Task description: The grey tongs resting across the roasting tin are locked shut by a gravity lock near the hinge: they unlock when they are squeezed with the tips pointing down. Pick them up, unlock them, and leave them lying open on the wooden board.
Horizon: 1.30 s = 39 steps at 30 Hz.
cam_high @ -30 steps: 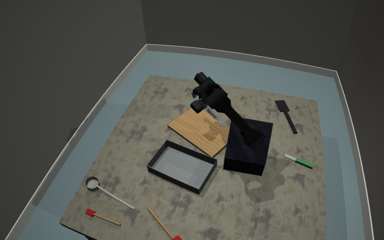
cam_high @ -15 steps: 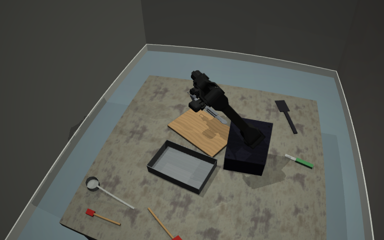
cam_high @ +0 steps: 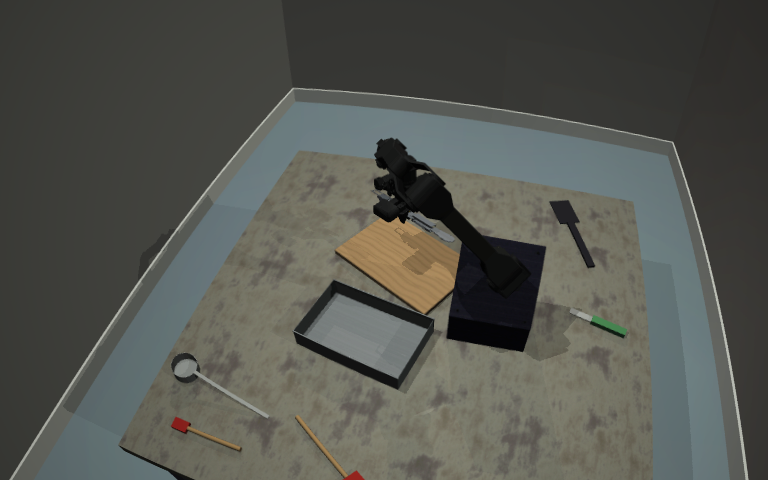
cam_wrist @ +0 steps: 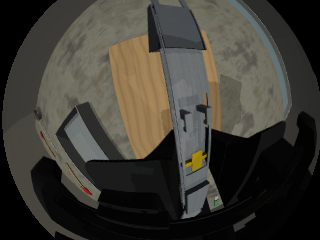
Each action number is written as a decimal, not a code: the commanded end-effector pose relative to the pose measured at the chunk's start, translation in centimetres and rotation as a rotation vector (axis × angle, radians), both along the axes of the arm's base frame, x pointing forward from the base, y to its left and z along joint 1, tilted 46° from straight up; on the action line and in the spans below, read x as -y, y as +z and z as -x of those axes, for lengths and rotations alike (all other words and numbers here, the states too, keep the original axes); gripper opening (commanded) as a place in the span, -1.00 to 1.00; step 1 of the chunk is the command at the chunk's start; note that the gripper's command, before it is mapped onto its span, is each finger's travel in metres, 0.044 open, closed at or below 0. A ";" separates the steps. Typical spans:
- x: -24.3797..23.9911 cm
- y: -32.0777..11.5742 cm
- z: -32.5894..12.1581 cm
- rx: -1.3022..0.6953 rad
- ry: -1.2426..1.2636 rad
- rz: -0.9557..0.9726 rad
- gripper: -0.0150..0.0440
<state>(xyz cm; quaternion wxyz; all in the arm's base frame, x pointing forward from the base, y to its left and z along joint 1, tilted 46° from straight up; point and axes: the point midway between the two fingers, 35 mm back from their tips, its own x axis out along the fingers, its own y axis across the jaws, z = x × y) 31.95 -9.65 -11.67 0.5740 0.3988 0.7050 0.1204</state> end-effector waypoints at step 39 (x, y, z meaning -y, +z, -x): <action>-3.4 -3.2 -0.5 0.000 0.012 -0.013 -1.00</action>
